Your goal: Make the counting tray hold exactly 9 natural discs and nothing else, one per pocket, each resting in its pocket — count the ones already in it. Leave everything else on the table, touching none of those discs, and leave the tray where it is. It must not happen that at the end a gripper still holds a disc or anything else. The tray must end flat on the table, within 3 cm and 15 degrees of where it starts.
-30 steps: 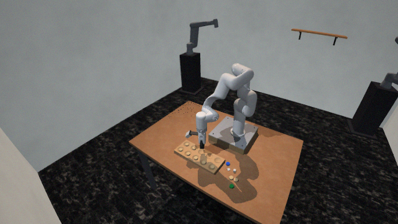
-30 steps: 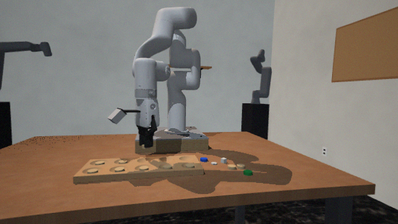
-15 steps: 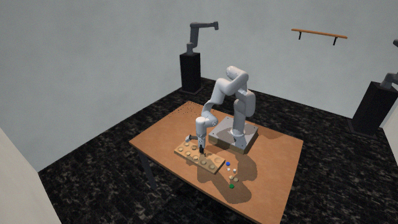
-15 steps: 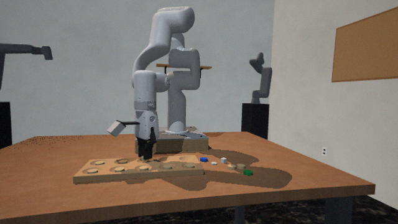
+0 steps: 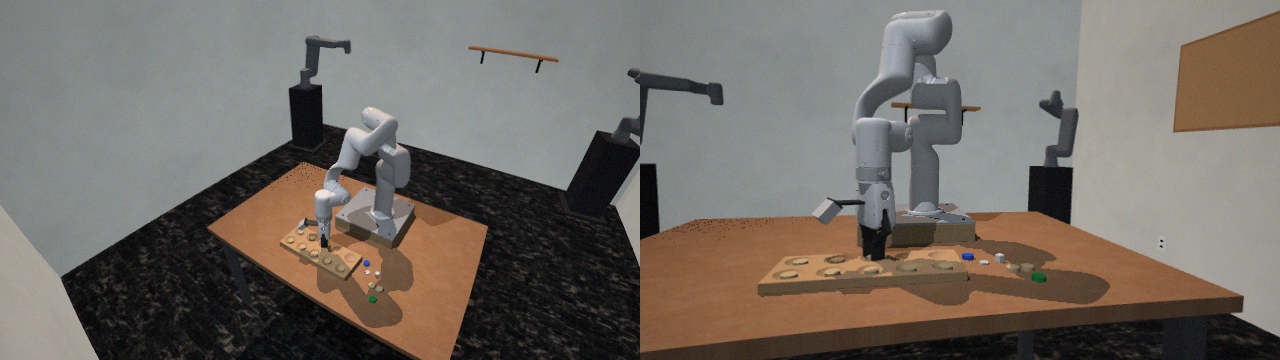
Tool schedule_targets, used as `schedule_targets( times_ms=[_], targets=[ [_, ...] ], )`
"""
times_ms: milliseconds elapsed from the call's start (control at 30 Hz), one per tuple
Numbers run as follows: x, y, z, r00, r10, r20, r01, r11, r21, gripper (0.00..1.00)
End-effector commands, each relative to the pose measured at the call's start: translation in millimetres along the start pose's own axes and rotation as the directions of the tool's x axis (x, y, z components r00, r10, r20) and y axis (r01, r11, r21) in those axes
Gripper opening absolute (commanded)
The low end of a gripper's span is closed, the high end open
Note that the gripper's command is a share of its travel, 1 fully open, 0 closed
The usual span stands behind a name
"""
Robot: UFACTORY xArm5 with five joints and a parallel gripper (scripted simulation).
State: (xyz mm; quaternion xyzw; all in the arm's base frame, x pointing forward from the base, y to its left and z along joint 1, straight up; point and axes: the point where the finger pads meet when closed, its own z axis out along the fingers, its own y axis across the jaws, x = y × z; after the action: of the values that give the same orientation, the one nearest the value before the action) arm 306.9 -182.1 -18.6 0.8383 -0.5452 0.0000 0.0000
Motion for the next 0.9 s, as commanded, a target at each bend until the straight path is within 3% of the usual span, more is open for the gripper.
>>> schedule_targets(
  times_ms=[0, 100, 133, 867],
  targets=[
    [0.9, -0.6, -0.7, 1.000, 0.000, -0.002, 0.000, 1.000, 0.002, 0.00],
    [0.9, -0.6, -0.7, 1.000, 0.000, -0.002, 0.000, 1.000, 0.002, 0.00],
    [0.9, -0.6, -0.7, 1.000, 0.000, -0.002, 0.000, 1.000, 0.002, 0.33],
    [0.9, -0.6, -0.7, 1.000, 0.000, -0.002, 0.000, 1.000, 0.002, 0.33]
  ],
)
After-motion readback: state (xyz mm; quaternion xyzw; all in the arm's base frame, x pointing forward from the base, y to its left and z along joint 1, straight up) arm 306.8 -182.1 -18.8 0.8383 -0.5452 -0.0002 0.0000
